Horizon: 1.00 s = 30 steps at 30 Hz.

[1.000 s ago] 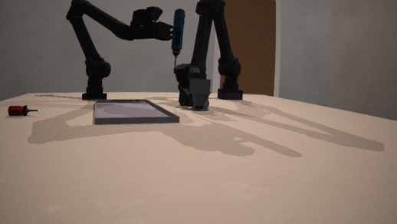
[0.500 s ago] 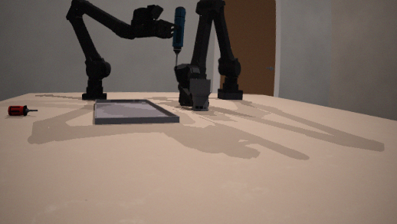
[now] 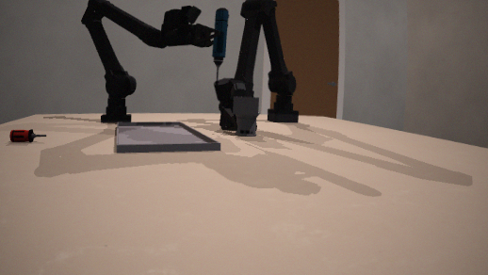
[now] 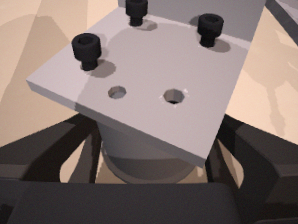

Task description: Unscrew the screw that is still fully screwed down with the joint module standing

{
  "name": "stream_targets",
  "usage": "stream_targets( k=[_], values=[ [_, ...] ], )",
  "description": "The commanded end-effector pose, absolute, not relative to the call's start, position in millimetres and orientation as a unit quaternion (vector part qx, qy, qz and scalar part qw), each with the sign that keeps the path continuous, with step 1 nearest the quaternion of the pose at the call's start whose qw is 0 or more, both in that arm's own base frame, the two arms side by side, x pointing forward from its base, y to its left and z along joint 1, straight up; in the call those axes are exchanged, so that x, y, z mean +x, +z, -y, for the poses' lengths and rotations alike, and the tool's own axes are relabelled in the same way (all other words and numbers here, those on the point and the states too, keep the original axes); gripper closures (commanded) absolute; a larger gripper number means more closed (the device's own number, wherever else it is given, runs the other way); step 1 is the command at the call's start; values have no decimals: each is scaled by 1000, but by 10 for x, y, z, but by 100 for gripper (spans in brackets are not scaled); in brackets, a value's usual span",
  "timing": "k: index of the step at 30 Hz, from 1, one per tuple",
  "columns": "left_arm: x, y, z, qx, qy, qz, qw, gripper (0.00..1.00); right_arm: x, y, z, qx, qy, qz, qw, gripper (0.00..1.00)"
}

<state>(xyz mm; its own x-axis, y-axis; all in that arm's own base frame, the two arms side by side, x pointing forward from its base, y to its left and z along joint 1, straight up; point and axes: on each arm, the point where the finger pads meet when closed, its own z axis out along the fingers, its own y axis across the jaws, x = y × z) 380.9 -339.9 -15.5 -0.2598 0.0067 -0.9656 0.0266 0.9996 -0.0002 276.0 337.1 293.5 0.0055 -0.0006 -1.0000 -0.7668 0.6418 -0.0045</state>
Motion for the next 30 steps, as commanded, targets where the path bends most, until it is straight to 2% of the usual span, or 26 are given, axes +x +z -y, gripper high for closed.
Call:
stream_targets(
  k=[1, 30],
  values=[
    [3744, -247, 3424, 20, -8, -794, 608, 41, 2851, 3610, -3548, -281, 320, -596, 681, 58],
    [3744, -247, 3424, 20, -8, -794, 608, 41, 2864, 3658, -3556, -278, 322, -593, 683, 58]
  ],
)
